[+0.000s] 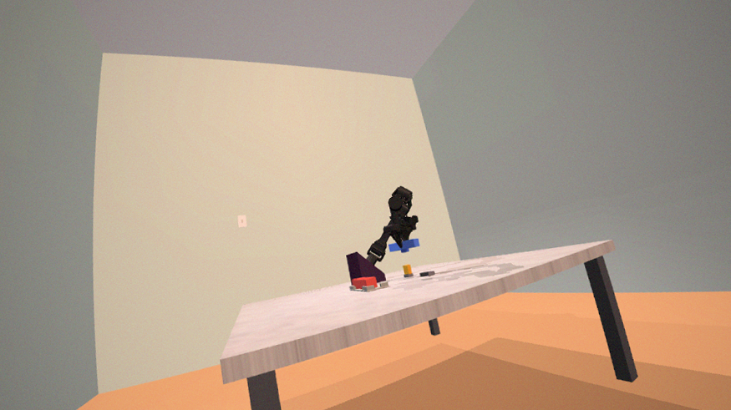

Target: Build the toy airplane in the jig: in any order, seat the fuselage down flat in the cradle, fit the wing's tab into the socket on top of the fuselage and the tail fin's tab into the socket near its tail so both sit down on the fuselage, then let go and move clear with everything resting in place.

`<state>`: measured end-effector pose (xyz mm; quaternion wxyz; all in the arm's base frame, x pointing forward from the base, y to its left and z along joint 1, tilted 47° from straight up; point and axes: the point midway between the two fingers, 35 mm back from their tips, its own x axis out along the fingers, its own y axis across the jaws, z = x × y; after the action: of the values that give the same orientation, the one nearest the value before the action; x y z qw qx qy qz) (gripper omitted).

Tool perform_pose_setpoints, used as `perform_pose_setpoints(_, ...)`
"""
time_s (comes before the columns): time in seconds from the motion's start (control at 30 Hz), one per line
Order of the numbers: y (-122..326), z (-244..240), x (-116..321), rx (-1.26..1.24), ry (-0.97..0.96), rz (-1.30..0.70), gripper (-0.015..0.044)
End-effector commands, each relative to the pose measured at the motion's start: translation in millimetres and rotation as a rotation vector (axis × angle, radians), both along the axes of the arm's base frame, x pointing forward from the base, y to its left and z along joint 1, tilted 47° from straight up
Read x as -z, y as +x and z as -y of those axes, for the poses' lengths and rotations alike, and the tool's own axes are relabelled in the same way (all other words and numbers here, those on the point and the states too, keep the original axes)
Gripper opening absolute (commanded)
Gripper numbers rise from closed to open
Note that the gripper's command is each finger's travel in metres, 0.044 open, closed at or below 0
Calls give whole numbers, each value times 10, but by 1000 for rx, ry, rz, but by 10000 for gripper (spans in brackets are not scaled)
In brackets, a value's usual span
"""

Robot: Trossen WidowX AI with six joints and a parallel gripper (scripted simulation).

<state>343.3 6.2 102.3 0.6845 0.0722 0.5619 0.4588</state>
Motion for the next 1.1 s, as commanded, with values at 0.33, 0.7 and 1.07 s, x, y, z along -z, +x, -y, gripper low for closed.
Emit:
perform_pose_setpoints(0.33, -6, 297, 401, -174, 6, 172, 0)
perform_pose_setpoints(0.7, -52, 504, 687, -298, 15, 294, 0)
perform_pose_setpoints(1.07, -129, 701, 975, -430, 26, 426, 0)
